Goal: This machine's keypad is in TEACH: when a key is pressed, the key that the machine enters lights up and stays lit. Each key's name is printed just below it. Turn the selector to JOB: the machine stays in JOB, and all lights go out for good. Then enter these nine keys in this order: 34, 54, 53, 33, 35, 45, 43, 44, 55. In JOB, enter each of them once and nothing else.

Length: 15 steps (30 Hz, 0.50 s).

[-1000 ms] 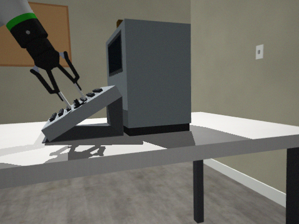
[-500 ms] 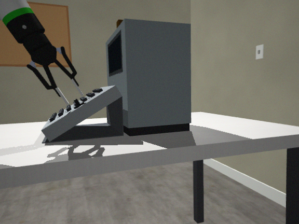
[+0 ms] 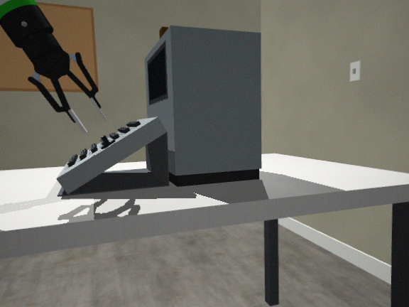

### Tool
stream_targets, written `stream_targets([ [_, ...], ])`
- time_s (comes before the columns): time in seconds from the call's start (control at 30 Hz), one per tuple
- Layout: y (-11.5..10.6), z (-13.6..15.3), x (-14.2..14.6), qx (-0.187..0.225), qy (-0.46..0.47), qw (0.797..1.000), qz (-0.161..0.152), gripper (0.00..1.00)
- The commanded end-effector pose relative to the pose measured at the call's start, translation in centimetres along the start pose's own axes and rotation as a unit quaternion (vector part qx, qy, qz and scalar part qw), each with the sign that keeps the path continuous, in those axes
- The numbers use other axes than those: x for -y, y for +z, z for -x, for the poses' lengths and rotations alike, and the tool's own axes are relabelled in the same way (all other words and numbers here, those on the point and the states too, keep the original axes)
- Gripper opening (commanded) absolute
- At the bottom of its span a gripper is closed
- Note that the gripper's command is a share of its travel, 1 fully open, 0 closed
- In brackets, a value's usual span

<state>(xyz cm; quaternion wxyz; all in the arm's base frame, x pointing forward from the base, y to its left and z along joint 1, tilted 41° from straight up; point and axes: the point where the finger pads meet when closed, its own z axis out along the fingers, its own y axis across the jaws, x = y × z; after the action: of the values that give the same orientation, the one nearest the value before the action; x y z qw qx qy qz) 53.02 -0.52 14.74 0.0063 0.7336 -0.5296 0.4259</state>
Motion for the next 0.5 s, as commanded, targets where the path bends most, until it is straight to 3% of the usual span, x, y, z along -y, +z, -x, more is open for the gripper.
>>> stream_targets([
  [0.0,-0.44,0.04,0.05,0.000,0.000,1.000,-0.001,0.33],
  [0.23,-0.55,0.04,0.05,0.000,0.000,1.000,-0.001,0.33],
  [0.27,-0.55,0.04,0.05,0.000,0.000,1.000,-0.001,0.00],
  [0.47,-0.55,0.04,0.05,0.000,0.000,1.000,-0.001,0.00],
])
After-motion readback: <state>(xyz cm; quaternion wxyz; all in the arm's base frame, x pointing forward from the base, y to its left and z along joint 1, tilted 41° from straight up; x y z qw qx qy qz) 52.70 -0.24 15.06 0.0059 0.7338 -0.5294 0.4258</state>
